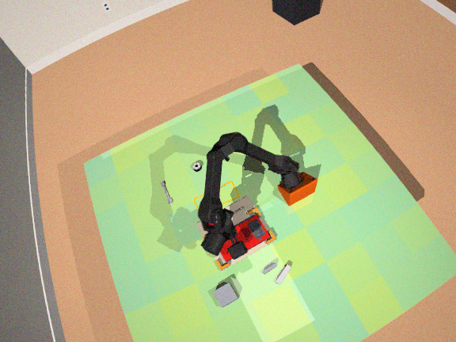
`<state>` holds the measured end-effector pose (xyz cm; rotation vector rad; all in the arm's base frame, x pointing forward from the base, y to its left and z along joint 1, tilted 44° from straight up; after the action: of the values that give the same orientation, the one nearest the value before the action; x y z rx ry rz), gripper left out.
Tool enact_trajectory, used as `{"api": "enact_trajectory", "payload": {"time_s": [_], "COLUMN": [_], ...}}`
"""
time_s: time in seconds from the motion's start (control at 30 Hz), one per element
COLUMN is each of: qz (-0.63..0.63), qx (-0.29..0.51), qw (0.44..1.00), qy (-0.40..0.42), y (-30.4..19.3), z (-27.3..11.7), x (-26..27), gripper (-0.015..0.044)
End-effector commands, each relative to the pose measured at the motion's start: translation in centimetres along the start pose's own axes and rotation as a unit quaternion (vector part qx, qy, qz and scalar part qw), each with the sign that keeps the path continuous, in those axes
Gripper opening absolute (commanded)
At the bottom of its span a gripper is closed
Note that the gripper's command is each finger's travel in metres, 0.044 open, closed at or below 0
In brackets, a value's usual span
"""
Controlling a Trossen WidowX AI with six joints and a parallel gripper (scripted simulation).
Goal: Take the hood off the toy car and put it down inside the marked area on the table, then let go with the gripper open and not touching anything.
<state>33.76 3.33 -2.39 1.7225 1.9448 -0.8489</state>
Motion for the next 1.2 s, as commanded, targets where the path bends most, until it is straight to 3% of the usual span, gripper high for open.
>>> {"api": "enact_trajectory", "payload": {"time_s": [0.0,0.37,0.6,1.17], "qz": [0.003,0.003,-0.003,-0.008], "qx": [-0.002,-0.002,-0.002,-0.004], "qw": [1.0,1.0,1.0,1.0], "qy": [0.003,0.004,0.002,0.007], "y": [0.2,0.1,0.0,-1.6], "z": [-0.8,-4.7,-4.0,-4.6], "x": [0.0,0.1,-0.7,-8.2], "gripper": [0.0,0.0,0.0,0.0]}}
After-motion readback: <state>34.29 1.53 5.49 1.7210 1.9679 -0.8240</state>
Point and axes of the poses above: the point midway between the two fingers, 35 mm back from their tips, its own z axis out along the fingers, its own x axis across the jaws, y = z × x, the point moved 1 cm from there along -z, back along the fingers, and after that the axes turned 15 degrees about -z, right-handed, at the moved point
